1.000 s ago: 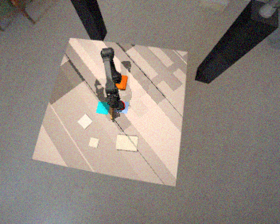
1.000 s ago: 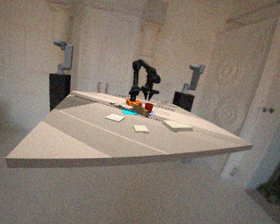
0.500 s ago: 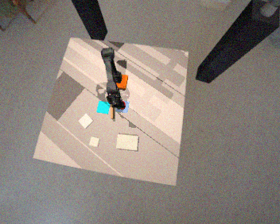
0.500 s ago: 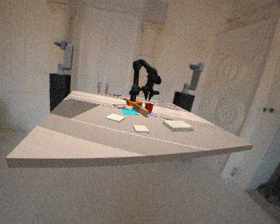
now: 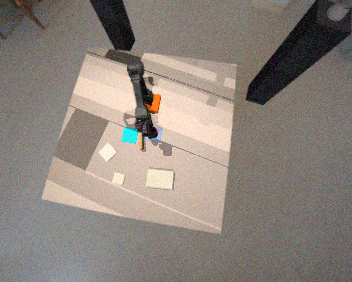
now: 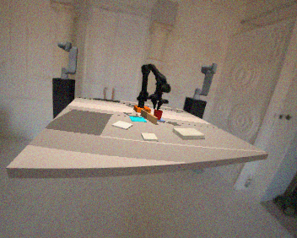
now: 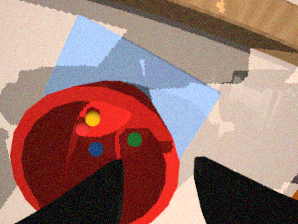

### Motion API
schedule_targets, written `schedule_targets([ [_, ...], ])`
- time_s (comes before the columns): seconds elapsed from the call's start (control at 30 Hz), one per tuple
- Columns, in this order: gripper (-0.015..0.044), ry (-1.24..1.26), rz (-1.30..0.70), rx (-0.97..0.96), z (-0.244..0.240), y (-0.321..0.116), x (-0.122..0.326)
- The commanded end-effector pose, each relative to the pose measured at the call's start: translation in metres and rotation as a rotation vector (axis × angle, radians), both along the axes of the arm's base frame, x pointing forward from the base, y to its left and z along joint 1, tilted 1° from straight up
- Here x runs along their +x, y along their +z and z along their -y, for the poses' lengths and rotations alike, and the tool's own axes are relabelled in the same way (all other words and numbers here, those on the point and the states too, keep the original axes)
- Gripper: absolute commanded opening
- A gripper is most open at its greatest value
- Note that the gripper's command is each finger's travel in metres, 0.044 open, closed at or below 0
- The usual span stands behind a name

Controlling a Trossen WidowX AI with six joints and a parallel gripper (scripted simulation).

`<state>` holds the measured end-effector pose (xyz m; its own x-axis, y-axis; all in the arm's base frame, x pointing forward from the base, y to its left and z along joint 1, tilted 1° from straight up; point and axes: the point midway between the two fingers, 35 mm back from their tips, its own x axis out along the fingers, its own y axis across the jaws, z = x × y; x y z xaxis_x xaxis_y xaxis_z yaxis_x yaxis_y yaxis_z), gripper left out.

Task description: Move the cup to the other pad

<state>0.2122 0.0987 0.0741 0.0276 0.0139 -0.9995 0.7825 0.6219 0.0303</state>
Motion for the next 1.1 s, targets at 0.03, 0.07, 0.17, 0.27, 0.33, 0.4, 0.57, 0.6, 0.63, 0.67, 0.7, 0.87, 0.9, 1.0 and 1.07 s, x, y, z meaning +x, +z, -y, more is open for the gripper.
schedule_targets([
  [0.03, 0.0148, -0.005, -0.013, -0.007, 0.0, -0.013, -0.001],
  [0.07, 0.0148, -0.005, -0.013, -0.007, 0.0, -0.015, -0.001],
  [0.17, 0.0148, -0.005, -0.013, -0.007, 0.0, -0.019, -0.001],
  [0.27, 0.0148, -0.005, -0.013, -0.007, 0.001, -0.024, -0.002],
  [0.33, 0.0148, -0.005, -0.013, -0.007, 0.001, -0.027, -0.002],
  [0.4, 0.0148, -0.005, -0.013, -0.007, 0.001, -0.031, -0.002],
  [0.57, 0.0148, -0.005, -0.013, -0.007, 0.001, -0.038, -0.003],
  [0.6, 0.0148, -0.005, -0.013, -0.007, 0.001, -0.039, -0.003],
  [0.63, 0.0148, -0.005, -0.013, -0.007, 0.001, -0.039, -0.003],
  [0.67, 0.0148, -0.005, -0.013, -0.007, 0.001, -0.039, -0.003],
  [0.7, 0.0148, -0.005, -0.013, -0.007, 0.001, -0.039, -0.003],
  [0.87, 0.0148, -0.005, -0.013, -0.007, 0.001, -0.039, -0.003],
  [0.9, 0.0148, -0.005, -0.013, -0.007, 0.001, -0.039, -0.003],
  [1.0, 0.0148, -0.005, -0.013, -0.007, 0.001, -0.039, -0.003],
  [1.07, 0.0095, 0.0, -0.009, -0.004, 0.001, -0.037, -0.003],
])
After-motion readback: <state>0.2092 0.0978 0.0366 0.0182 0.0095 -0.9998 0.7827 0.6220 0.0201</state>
